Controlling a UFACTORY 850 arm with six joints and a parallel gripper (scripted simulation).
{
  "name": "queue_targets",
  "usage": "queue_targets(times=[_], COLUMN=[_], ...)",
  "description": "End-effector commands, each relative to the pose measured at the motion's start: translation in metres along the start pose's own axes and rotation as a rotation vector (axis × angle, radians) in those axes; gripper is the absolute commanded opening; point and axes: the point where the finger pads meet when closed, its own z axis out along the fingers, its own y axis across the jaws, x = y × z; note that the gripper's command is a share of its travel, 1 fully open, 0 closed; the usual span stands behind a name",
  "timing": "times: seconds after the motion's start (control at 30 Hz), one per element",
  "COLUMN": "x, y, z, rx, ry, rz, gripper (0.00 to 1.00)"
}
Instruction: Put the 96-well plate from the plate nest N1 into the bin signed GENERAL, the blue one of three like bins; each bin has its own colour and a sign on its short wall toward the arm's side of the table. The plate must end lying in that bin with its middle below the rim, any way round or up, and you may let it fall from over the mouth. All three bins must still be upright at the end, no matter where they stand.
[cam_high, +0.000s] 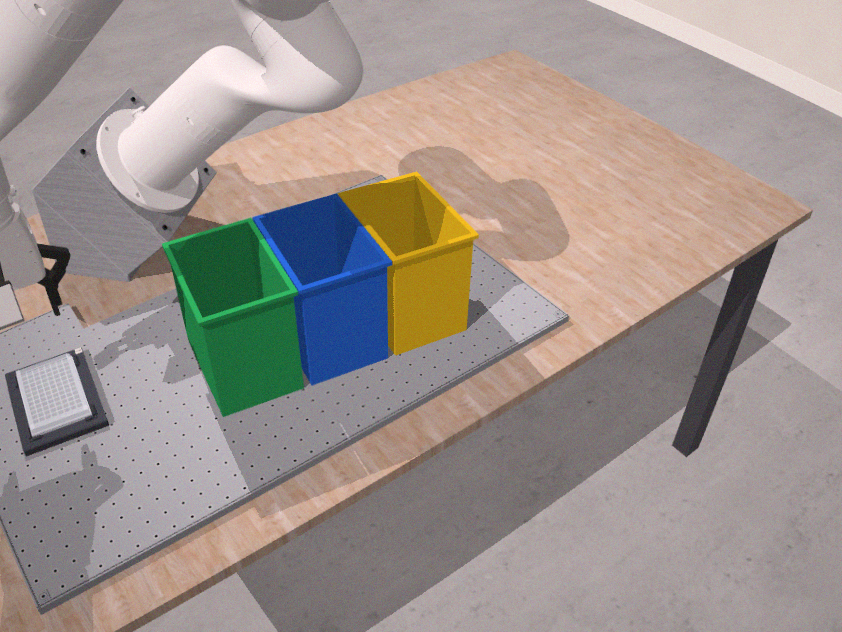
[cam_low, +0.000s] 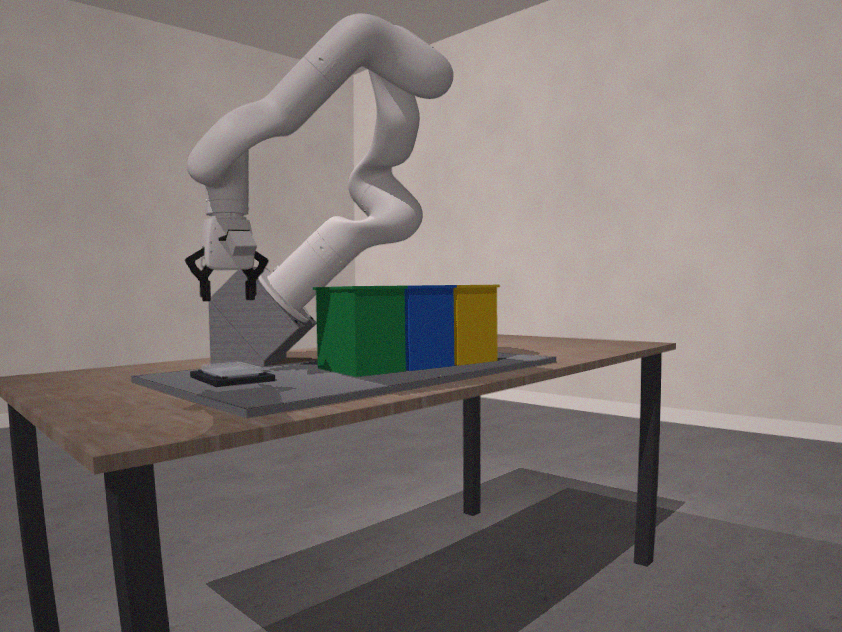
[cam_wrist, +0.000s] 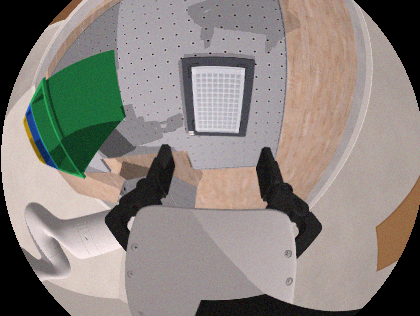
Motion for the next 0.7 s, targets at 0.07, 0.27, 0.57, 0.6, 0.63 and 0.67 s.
queue_targets(times=[0.07,0.27,0.57,0.6,0.63,0.67], x=[0.000,0.000,0.000,0.000,0.000,0.000], y=[0.001,0.001,0.001,0.001,0.001,0.001], z=[0.008,0.015,0.030,0.031,0.033,0.033], rx=[-0.001,-0.001,-0.001,-0.001,-0.001,-0.001], ry=[0.001,0.001,0.001,0.001,0.001,0.001], rz=[-0.001,-0.001,-0.001,-0.001,-0.001,-0.001], gripper=[1.00,1.00,1.00,1.00,1.00,1.00])
